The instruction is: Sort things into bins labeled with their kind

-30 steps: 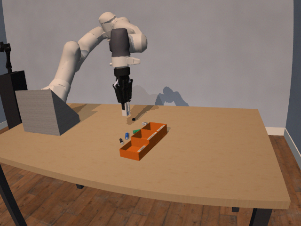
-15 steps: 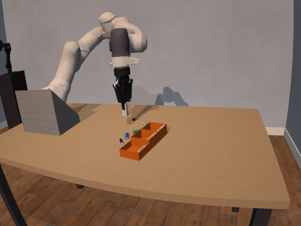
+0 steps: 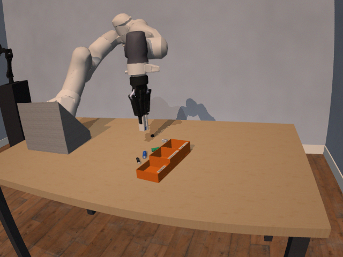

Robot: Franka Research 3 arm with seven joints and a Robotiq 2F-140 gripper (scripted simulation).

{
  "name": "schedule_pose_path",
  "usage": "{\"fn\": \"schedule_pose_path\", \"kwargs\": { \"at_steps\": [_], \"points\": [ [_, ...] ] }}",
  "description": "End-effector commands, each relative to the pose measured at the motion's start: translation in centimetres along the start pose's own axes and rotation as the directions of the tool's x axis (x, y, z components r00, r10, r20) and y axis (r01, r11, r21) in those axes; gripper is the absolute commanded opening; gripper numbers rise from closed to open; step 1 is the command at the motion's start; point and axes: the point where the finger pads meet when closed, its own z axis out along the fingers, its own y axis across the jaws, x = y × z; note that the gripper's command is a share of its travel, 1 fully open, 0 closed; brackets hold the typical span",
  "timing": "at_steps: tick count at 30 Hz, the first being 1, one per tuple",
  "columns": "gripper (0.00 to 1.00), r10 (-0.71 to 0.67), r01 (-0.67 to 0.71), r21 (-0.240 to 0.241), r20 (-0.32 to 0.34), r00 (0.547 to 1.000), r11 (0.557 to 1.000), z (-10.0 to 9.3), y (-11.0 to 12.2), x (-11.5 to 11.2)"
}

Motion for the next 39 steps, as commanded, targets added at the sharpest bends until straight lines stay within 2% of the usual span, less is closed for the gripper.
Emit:
{"fn": "schedule_pose_path", "kwargs": {
  "at_steps": [1,3,8,10,25,27,39],
  "points": [
    [0.07,0.006,-0.006,0.001,0.003,1.0,1.0,-0.4,0.0,0.0],
    [0.07,0.006,-0.006,0.001,0.003,1.0,1.0,-0.4,0.0,0.0],
    [0.07,0.006,-0.006,0.001,0.003,1.0,1.0,-0.3,2.2,1.9],
    [0.07,0.006,-0.006,0.001,0.003,1.0,1.0,-0.3,2.2,1.9],
    [0.07,0.006,-0.006,0.001,0.003,1.0,1.0,-0.3,9.0,7.8],
    [0.07,0.006,-0.006,0.001,0.003,1.0,1.0,-0.3,9.0,7.8],
    [0.07,0.006,-0.006,0.001,0.003,1.0,1.0,-0.3,14.5,12.5]
  ]
}}
